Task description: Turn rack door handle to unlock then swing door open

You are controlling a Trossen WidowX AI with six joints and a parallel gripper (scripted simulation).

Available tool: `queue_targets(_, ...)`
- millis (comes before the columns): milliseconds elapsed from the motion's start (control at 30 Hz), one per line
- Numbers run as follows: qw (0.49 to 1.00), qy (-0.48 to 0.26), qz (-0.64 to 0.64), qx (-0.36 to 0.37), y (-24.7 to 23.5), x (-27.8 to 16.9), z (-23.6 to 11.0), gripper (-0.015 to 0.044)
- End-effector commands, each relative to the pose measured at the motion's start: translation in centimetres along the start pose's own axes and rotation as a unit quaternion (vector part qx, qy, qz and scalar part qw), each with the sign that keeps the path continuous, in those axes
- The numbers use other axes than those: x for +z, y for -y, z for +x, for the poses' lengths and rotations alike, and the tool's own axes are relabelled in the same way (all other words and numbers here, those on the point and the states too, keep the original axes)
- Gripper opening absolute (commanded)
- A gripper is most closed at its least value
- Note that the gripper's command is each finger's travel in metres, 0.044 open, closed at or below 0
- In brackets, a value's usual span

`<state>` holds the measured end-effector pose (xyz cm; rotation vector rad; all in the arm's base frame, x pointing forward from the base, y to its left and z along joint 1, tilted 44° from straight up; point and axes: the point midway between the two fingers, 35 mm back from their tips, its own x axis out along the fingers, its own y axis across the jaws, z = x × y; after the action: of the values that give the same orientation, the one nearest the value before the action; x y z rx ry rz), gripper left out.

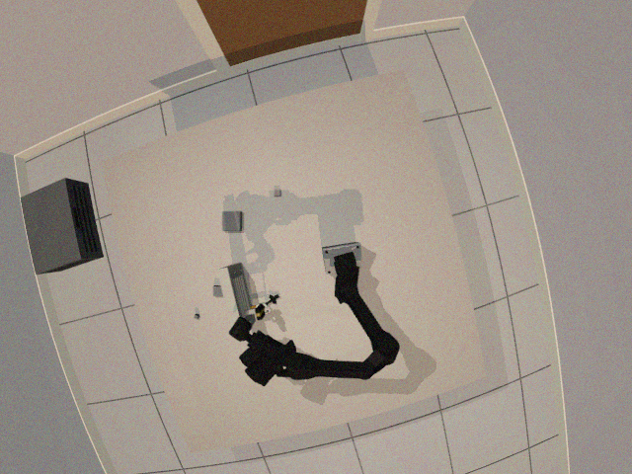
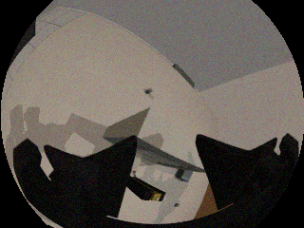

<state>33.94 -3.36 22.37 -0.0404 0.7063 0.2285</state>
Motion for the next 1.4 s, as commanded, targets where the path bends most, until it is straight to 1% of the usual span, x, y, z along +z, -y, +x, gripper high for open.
queue_targets(0, 0.997, -0.069, 0.030, 0.035, 0.9, -2.2, 0.6, 0.0286)
queue_targets(200, 0.984, -0.132, 0.076, 0.089, 1.4, -4.1, 0.4, 0.0286)
queue_targets(400, 0.964, -0.179, 0.132, 0.146, 1.6, -5.4, -0.3, 0.0286)
queue_targets(767, 0.907, -0.223, 0.254, 0.249, 2.3, -5.9, -2.4, 0.0286)
queue_targets(1033, 0.903, -0.225, 0.262, 0.255, 2.4, -5.9, -2.6, 0.0286)
queue_targets(1367, 0.897, -0.242, 0.266, 0.255, 1.5, -6.3, -1.4, 0.0286)
